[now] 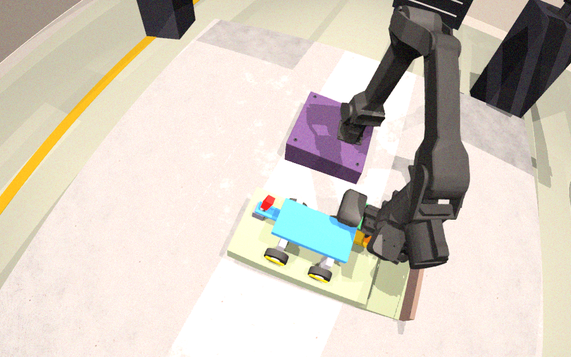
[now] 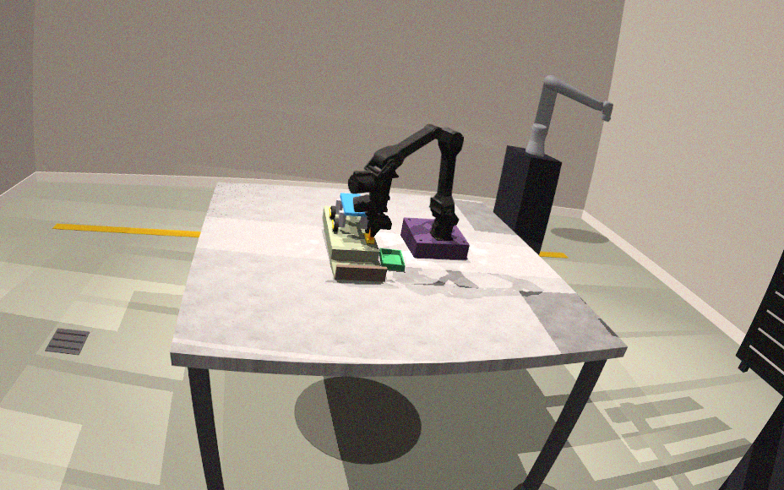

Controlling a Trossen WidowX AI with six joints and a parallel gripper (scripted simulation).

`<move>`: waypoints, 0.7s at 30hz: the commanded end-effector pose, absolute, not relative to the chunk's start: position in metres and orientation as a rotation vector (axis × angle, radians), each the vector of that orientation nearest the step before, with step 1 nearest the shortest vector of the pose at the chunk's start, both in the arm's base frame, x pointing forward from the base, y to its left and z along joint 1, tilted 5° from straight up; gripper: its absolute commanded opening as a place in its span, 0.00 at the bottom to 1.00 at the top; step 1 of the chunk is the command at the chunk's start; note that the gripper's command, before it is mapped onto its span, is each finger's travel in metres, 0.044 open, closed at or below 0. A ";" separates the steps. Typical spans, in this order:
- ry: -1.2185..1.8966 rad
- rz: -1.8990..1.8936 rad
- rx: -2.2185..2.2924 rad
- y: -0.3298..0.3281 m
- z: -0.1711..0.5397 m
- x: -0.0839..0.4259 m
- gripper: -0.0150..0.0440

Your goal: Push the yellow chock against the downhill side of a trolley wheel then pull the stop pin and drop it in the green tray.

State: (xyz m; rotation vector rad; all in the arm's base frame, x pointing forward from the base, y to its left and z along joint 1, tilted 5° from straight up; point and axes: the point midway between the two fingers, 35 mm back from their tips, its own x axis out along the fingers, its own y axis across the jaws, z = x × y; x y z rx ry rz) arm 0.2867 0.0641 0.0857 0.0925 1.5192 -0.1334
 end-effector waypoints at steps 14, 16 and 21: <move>1.521 -0.137 0.087 0.065 0.100 0.286 0.58; 1.521 -0.137 0.085 0.065 0.108 0.284 0.58; 1.521 -0.137 0.085 0.066 0.121 0.283 0.58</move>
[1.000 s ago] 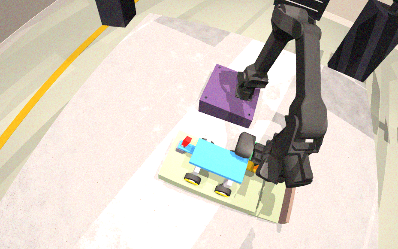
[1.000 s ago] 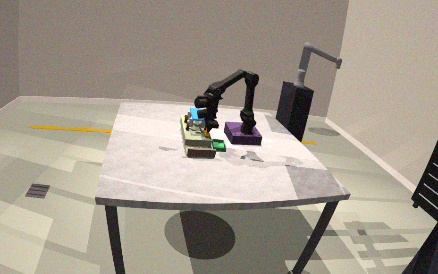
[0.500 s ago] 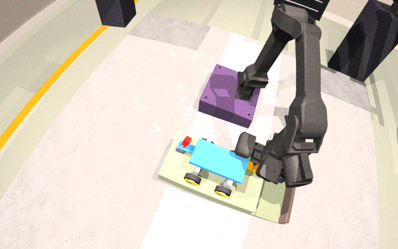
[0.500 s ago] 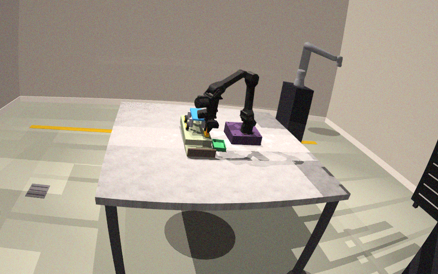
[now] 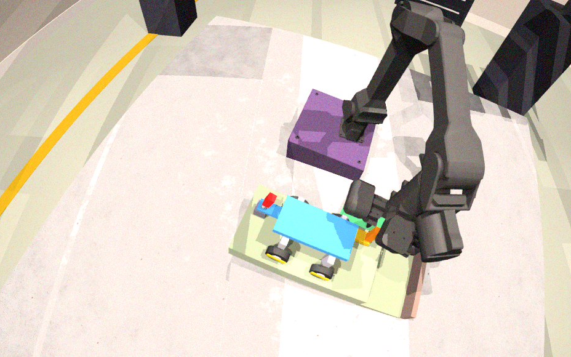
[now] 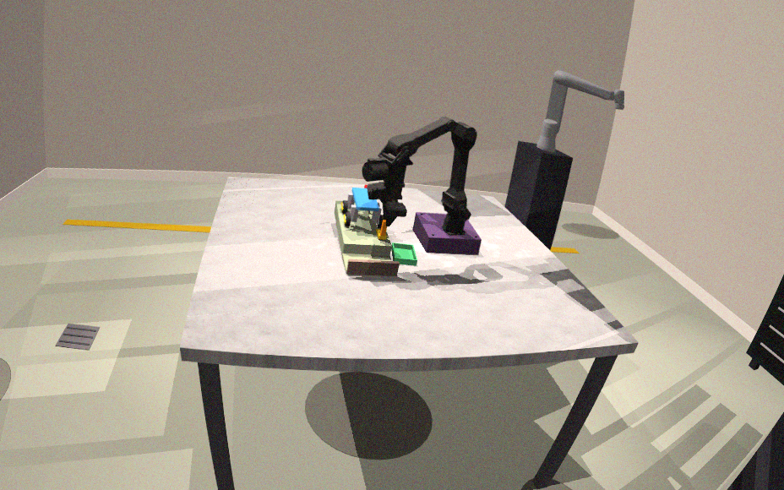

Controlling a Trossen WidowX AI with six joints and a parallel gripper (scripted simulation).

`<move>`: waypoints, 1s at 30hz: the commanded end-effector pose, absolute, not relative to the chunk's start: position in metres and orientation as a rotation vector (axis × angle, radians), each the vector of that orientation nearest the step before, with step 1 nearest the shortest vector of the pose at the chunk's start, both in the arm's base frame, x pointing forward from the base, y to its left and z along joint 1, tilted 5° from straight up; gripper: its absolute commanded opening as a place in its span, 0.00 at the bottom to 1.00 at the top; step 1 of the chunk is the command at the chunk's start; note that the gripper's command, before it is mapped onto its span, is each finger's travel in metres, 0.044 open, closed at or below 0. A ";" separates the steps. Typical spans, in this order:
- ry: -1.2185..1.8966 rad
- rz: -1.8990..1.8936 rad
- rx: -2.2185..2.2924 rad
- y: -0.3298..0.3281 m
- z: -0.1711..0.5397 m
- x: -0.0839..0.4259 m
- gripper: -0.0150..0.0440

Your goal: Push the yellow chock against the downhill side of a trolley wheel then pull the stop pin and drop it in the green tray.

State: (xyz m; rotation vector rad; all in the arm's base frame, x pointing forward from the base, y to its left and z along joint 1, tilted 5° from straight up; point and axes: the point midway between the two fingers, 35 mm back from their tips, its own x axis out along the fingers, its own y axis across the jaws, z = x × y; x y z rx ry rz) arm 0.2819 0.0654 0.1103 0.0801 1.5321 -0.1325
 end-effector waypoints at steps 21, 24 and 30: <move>1.403 0.067 0.025 0.055 0.148 0.314 0.58; 1.364 0.149 -0.070 0.047 0.156 0.319 0.58; 1.365 0.254 -0.296 0.016 0.159 0.319 0.58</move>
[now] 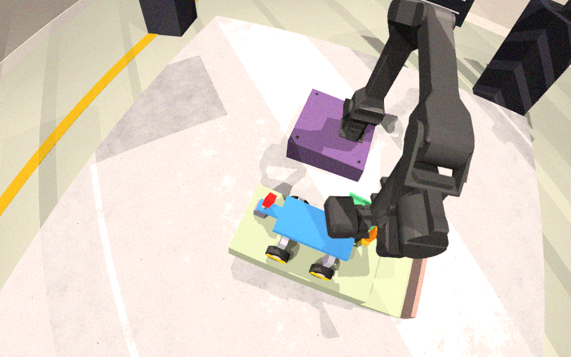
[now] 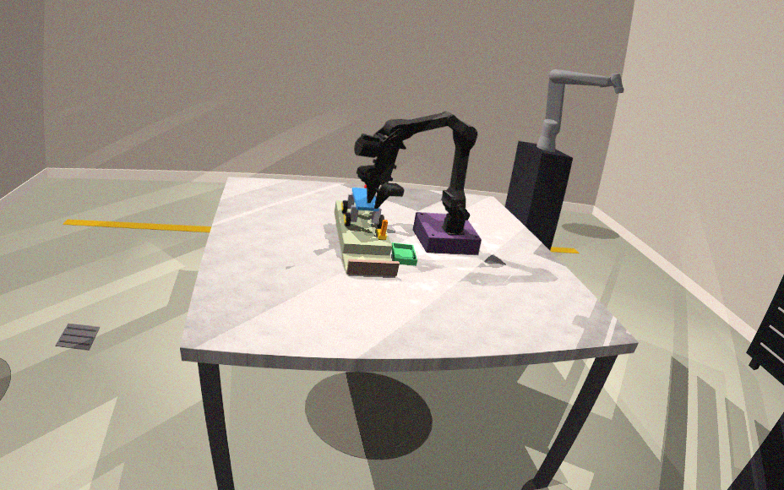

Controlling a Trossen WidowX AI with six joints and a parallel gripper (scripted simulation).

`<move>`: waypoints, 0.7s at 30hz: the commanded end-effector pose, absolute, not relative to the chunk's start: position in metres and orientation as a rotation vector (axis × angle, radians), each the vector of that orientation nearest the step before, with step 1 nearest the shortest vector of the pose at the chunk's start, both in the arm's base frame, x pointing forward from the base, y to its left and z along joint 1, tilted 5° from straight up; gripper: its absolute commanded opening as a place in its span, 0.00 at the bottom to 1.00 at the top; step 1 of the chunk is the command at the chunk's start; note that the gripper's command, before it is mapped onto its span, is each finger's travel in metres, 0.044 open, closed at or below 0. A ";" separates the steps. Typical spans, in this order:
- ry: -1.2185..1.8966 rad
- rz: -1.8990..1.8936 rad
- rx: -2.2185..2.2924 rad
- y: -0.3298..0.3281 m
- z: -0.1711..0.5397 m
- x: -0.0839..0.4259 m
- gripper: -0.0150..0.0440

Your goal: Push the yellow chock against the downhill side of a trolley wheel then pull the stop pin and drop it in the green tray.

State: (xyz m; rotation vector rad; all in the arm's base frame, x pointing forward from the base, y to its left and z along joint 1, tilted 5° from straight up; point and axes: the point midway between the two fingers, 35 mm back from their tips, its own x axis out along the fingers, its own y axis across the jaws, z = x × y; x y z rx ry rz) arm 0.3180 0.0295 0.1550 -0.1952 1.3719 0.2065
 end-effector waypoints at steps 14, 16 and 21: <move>1.392 0.531 -0.801 -0.057 0.166 0.312 0.58; 1.398 0.577 -0.869 -0.068 0.167 0.309 0.58; 1.410 0.702 -1.033 -0.093 0.169 0.302 0.58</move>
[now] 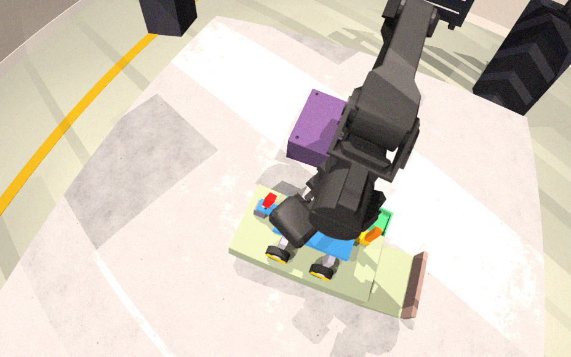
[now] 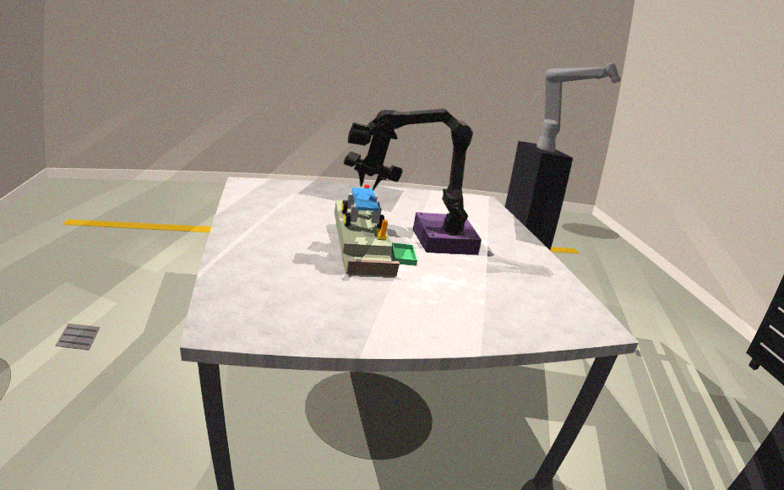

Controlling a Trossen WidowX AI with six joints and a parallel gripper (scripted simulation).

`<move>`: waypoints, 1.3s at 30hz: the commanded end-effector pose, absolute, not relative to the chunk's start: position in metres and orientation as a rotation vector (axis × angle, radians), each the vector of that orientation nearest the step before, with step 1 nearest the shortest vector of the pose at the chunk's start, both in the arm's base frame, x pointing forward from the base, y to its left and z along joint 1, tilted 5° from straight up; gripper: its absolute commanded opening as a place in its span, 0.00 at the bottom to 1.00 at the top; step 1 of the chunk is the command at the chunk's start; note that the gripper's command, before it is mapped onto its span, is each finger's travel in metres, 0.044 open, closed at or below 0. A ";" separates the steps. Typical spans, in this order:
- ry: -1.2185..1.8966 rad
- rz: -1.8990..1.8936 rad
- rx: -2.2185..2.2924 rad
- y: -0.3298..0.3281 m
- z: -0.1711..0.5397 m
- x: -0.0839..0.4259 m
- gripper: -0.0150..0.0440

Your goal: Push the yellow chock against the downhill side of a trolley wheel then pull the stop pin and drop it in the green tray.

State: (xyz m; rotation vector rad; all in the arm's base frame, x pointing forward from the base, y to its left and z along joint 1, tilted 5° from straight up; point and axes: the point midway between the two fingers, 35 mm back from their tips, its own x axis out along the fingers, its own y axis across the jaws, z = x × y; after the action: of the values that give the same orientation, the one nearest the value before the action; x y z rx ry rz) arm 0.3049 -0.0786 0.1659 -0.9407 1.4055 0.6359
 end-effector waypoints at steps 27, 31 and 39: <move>1.420 0.948 -1.288 -0.138 0.159 0.286 0.58; 1.420 0.948 -1.288 -0.140 0.153 0.286 0.58; 1.420 0.948 -1.288 -0.141 0.146 0.286 0.58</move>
State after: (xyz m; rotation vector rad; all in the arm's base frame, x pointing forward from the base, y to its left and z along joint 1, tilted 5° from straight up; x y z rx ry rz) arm 0.2867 -0.1408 0.1484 -1.2843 1.4187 0.9408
